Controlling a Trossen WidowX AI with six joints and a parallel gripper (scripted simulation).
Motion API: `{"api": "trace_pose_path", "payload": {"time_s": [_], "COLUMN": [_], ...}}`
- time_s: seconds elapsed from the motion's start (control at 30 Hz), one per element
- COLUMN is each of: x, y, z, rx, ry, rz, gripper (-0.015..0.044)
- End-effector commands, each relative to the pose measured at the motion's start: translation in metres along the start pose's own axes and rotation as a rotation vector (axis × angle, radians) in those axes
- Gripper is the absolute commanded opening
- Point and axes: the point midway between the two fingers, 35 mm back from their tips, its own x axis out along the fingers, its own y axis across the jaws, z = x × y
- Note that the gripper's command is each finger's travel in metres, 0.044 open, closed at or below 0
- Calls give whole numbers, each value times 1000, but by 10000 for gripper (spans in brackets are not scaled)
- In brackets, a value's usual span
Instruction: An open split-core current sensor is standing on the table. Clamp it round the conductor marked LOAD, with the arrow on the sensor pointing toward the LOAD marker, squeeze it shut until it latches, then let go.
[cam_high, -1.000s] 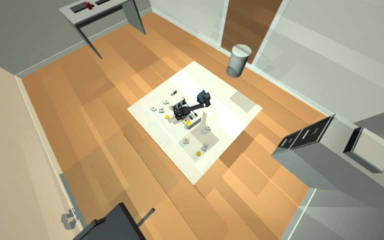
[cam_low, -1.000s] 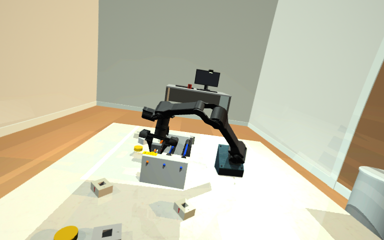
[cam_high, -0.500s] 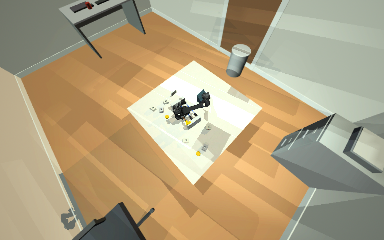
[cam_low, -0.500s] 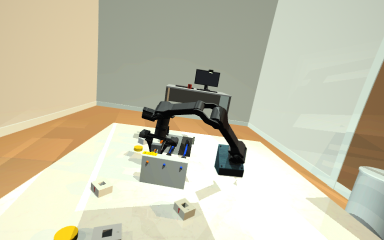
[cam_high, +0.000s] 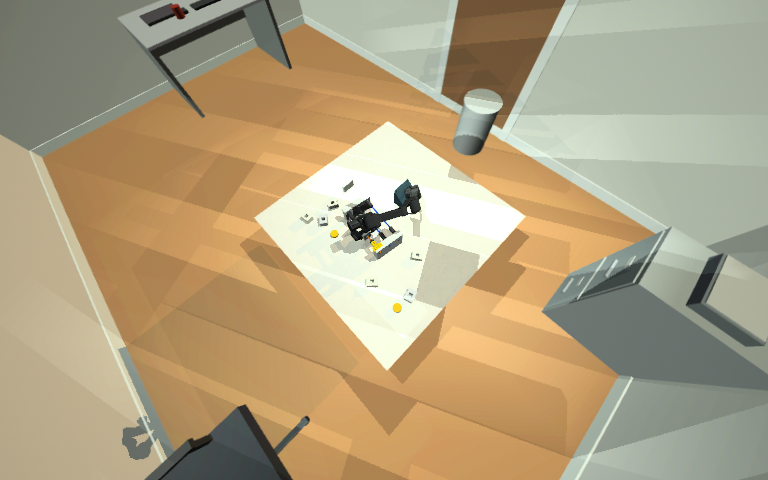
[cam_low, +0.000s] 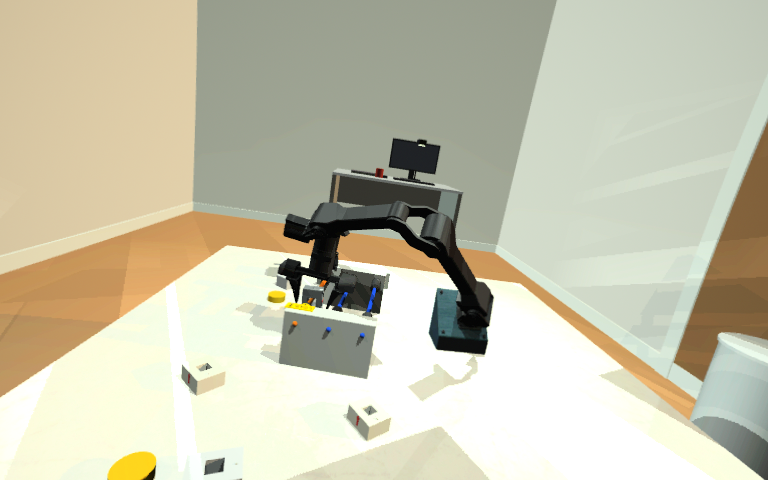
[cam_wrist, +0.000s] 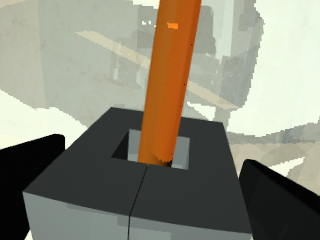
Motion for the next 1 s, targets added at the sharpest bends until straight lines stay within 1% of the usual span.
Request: {"api": "trace_pose_path", "payload": {"time_s": [0.0, 0.27, 0.33, 0.43, 0.5, 0.97], "x": [0, -3, -25, -78, -98, -101], "y": [0, 0, -2, -10, -16, -16], "z": [0, 0, 0, 1, 1, 1], "rx": [0, 0, 1, 4, 5, 5], "ry": [0, 0, -1, -5, -9, -10], "rz": [0, 4, 38, 120, 154, 158], "gripper": [440, 440, 440, 440, 440, 440]}}
